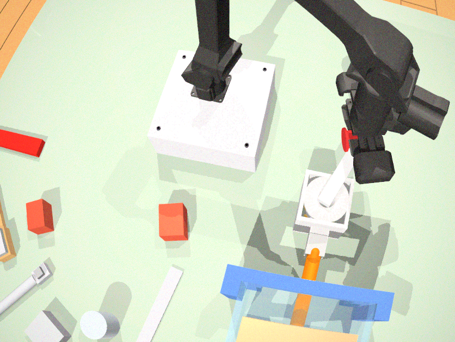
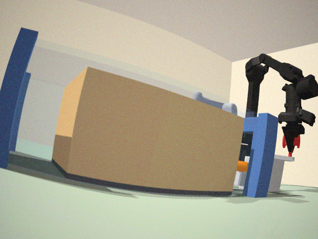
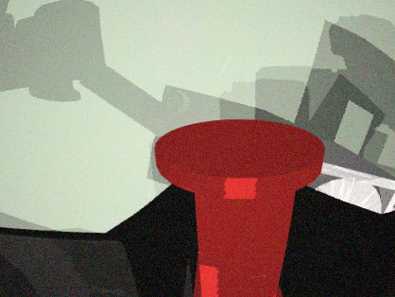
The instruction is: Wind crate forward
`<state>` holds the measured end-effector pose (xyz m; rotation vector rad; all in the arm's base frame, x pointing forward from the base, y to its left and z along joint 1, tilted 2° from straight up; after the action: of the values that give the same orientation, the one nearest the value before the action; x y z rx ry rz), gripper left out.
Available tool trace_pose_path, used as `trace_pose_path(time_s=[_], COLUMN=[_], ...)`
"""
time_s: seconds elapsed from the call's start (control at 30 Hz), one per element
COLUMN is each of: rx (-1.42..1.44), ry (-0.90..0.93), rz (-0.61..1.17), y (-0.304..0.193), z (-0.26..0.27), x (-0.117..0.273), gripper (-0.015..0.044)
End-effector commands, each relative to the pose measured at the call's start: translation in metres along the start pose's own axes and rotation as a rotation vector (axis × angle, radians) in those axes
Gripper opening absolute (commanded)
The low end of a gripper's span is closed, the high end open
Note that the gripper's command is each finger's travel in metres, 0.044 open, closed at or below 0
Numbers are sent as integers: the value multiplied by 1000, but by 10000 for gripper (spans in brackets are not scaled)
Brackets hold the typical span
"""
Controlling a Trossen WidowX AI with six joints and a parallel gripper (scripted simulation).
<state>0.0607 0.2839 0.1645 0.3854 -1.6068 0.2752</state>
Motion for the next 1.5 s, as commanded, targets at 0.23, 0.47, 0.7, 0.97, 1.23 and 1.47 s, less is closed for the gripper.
trace_pose_path(time_s=[0.23, 0.47, 0.7, 0.97, 1.23, 1.47], rx=[-8, -7, -7, -7, -7, -7], ry=[22, 22, 22, 22, 22, 22], rz=[26, 26, 27, 28, 30, 31], y=[-17, -25, -32, -41, -66, -74], z=[11, 14, 17, 19, 21, 21], x=[-2, -2, -2, -1, -1, -1], gripper=[0, 0, 0, 0, 0, 0])
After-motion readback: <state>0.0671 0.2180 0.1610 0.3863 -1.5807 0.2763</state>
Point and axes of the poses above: the point midway between the two fingers, 35 mm back from their tips, its own x axis back along the fingers, its own z axis across the jaws, y = z × x, the point moved 8 cm from there along x, back along the fingers, and after that the axes turned 3 degrees about x, right-handed, at the moved point
